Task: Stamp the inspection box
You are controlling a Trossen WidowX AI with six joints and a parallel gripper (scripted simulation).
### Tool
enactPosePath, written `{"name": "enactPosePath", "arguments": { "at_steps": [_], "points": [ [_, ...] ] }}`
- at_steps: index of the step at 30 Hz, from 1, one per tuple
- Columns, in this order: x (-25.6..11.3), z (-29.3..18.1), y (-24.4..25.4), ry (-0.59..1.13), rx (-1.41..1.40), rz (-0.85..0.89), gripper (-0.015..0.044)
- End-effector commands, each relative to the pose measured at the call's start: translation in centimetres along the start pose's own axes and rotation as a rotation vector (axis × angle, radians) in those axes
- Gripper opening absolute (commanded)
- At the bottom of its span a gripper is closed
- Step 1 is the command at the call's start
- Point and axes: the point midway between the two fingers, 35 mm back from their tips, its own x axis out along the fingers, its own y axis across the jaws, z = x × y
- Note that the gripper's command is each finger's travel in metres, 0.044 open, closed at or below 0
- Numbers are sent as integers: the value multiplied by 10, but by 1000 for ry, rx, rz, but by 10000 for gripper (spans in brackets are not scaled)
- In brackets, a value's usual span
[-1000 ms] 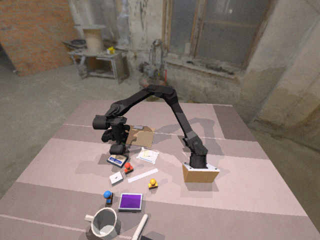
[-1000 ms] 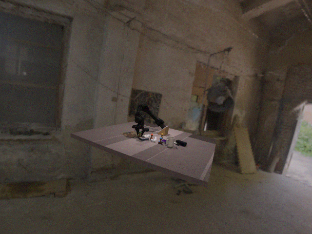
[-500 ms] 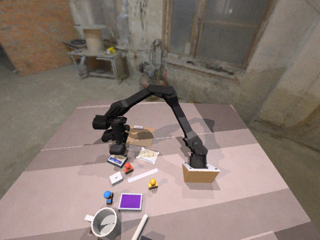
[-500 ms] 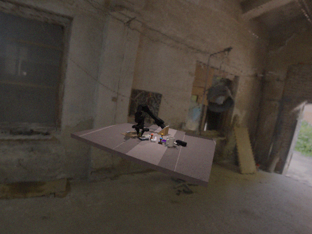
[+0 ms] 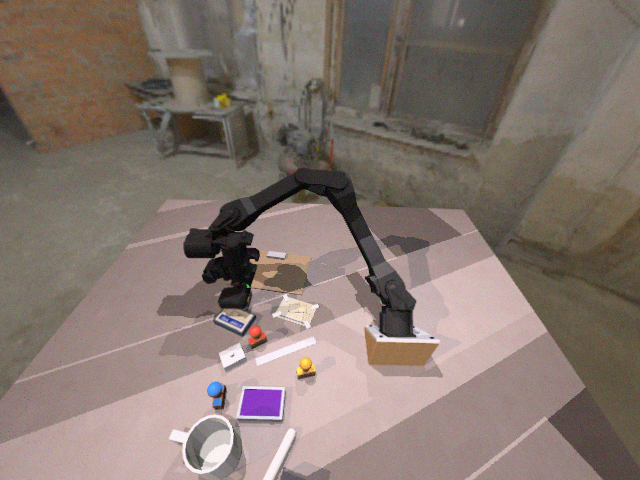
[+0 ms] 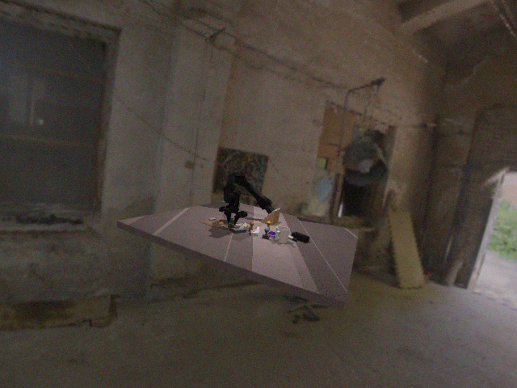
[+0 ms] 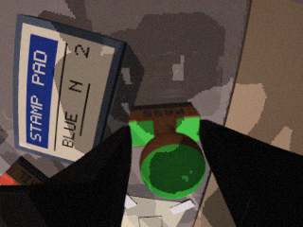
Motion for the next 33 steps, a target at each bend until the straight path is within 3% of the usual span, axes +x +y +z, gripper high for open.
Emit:
{"name": "enactPosePath", "arguments": {
  "at_steps": [1, 33],
  "points": [
    [-3, 1, -1, -4, 6, 1, 0],
    [-18, 2, 0, -4, 6, 3, 0]
  ]
}}
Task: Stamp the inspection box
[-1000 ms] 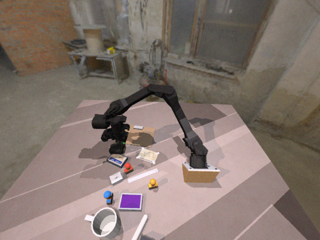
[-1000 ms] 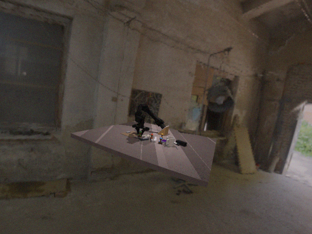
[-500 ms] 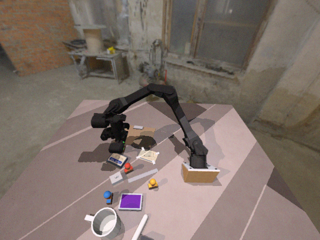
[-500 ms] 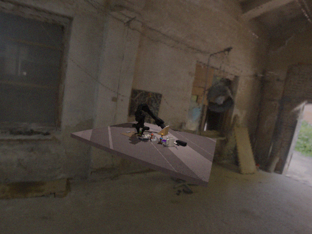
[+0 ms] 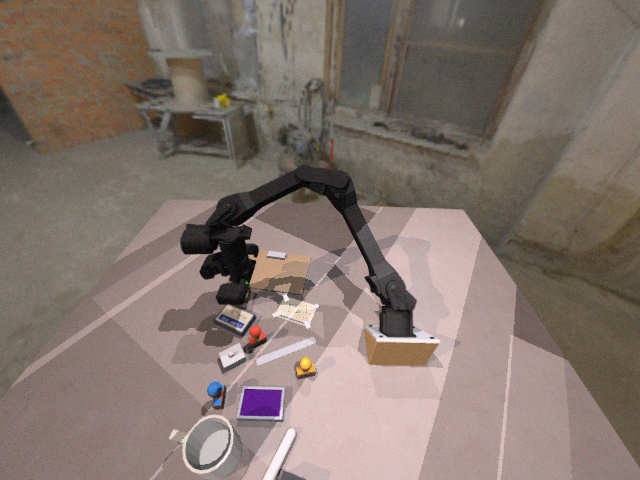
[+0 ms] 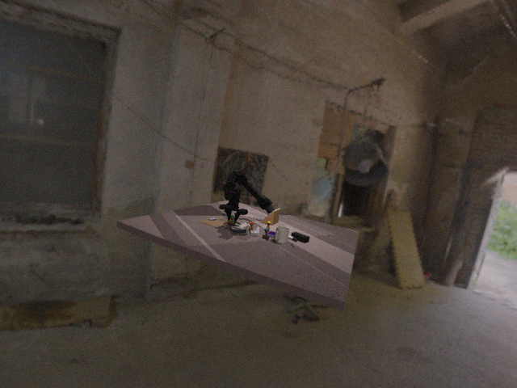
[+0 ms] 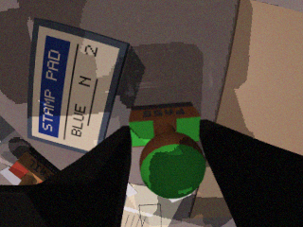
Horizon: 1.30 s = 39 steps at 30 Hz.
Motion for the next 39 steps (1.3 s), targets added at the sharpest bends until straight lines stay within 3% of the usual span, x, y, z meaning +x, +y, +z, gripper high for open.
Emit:
{"name": "enactPosePath", "arguments": {
  "at_steps": [1, 39],
  "points": [
    [-3, 1, 0, -4, 6, 3, 0],
    [-22, 1, 0, -4, 6, 4, 0]
  ]
}}
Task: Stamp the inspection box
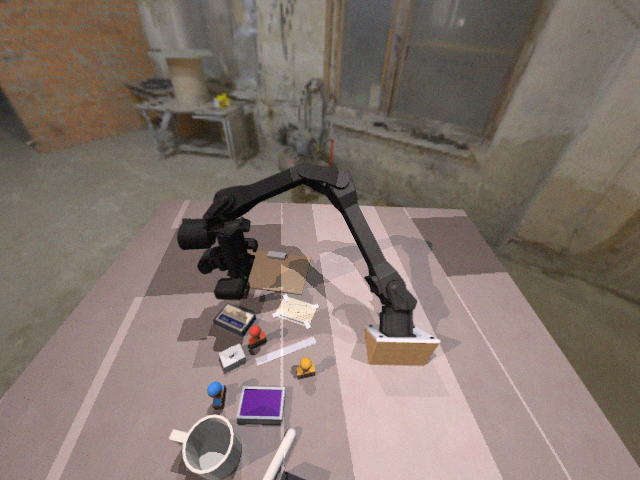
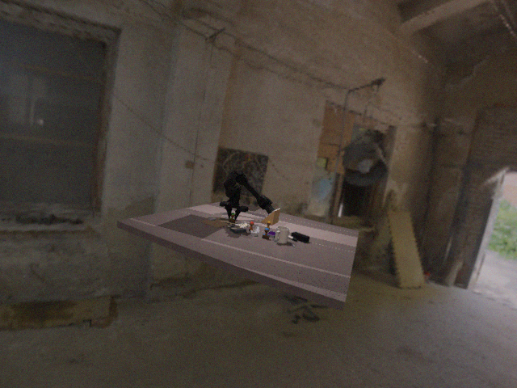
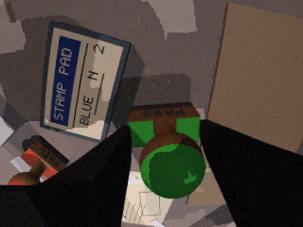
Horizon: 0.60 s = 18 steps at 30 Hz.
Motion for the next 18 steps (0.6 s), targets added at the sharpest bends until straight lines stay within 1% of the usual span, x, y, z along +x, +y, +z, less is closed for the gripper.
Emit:
{"name": "enactPosePath", "arguments": {
  "at_steps": [1, 18],
  "points": [
    [-3, 1, 0, -3, 6, 4, 0],
    [-11, 1, 0, -3, 6, 4, 0]
  ]
}}
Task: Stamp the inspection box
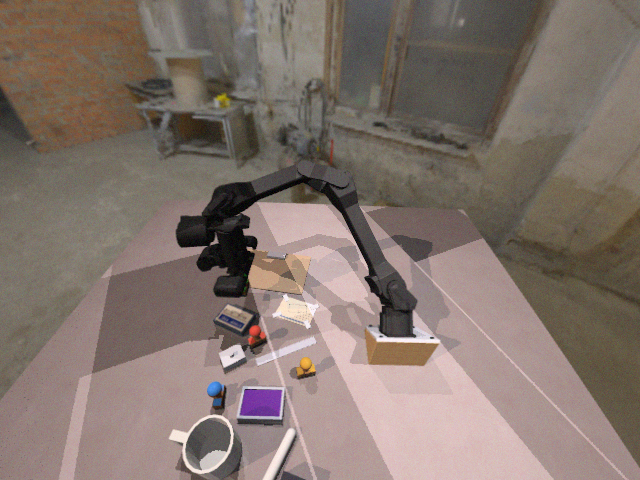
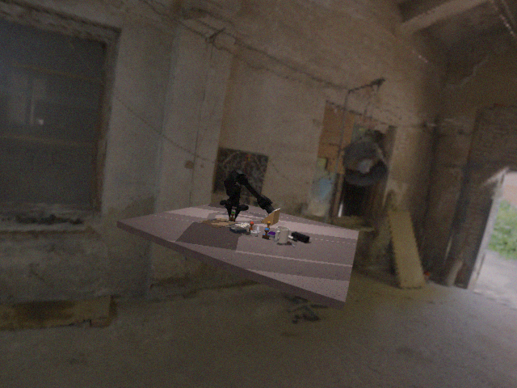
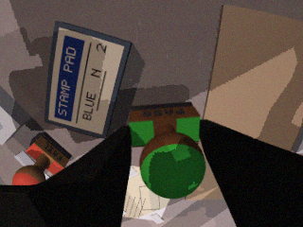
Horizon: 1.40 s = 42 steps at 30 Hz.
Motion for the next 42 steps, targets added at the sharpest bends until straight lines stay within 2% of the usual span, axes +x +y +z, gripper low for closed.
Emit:
{"name": "enactPosePath", "arguments": {
  "at_steps": [1, 33, 42],
  "points": [
    [-3, 1, 0, -3, 6, 4, 0],
    [-18, 0, 1, -3, 6, 4, 0],
    [-23, -4, 82, -10, 0, 34, 0]
  ]
}}
